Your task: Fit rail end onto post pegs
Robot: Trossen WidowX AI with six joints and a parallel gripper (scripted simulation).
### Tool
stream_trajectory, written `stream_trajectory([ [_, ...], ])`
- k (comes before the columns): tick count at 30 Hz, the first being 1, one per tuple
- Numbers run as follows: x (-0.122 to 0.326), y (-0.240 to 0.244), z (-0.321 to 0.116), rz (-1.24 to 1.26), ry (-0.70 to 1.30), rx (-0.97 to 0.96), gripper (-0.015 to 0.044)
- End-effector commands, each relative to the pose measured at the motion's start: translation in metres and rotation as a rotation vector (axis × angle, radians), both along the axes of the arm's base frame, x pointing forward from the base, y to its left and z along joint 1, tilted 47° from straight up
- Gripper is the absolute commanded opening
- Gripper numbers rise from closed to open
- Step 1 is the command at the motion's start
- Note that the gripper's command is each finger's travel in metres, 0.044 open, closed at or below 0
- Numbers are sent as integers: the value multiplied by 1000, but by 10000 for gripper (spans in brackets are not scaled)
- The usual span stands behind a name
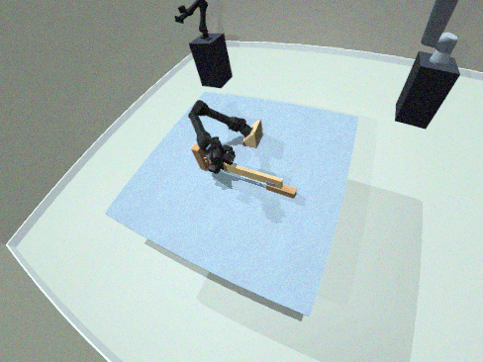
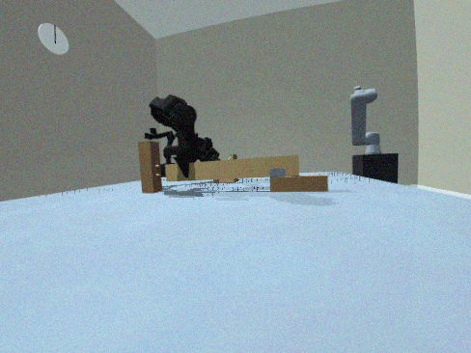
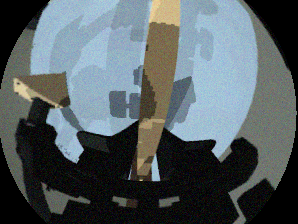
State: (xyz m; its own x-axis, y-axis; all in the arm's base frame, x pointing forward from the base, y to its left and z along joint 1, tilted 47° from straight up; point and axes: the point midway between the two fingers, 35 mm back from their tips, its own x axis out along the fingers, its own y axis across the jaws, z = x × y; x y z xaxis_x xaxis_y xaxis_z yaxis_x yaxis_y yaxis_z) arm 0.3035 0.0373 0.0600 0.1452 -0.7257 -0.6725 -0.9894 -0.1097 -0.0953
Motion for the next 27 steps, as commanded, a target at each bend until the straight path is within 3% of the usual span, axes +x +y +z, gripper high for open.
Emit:
stream_trajectory([
  [1, 0, 5, 2, 2, -2, 13, 0],
  [27, -1, 8, 4, 2, -2, 13, 0],
])
